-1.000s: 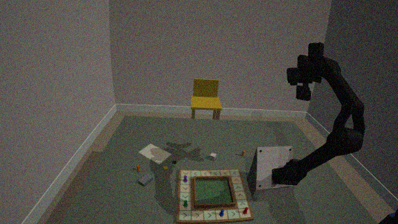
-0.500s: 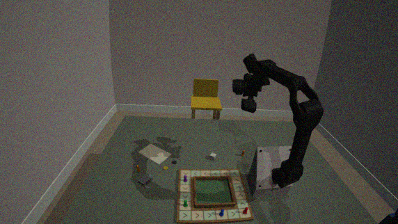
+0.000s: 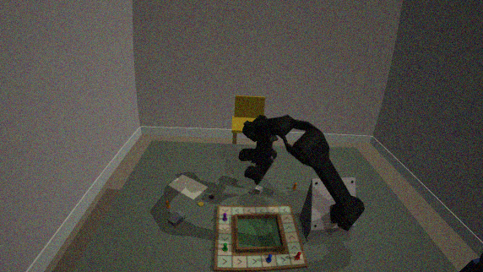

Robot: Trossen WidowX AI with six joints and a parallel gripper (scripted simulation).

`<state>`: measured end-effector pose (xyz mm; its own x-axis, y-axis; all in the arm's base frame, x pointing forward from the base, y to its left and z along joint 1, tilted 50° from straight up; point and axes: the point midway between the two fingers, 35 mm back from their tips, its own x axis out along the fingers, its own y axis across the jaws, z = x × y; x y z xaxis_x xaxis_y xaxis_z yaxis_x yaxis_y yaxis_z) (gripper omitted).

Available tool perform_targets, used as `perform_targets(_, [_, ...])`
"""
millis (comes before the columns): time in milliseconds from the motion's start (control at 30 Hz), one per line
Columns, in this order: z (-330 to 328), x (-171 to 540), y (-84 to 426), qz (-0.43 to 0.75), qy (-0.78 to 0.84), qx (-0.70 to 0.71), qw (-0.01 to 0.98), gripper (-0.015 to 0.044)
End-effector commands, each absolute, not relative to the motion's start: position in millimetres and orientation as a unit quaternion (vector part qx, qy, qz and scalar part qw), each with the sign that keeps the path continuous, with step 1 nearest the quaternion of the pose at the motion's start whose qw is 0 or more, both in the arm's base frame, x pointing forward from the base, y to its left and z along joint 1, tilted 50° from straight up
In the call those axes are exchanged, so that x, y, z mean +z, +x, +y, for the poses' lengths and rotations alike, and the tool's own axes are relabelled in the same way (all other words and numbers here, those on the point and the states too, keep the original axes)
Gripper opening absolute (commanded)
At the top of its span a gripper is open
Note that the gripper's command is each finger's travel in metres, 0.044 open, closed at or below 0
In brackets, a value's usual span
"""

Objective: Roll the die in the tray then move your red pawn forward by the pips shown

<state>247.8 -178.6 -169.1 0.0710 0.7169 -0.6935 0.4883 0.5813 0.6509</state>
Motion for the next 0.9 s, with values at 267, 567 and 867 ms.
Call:
perform_targets(267, [-159, -189, 247, 0.676, 0.473, 0.095, 0.557, 0.0275])
perform_targets(567, [-155, -193, 248, 0.676, 0.473, 0.095, 0.557, 0.0275])
perform_targets(867, [-144, -203, 249, 0.676, 0.473, 0.096, 0.557, 0.0275])
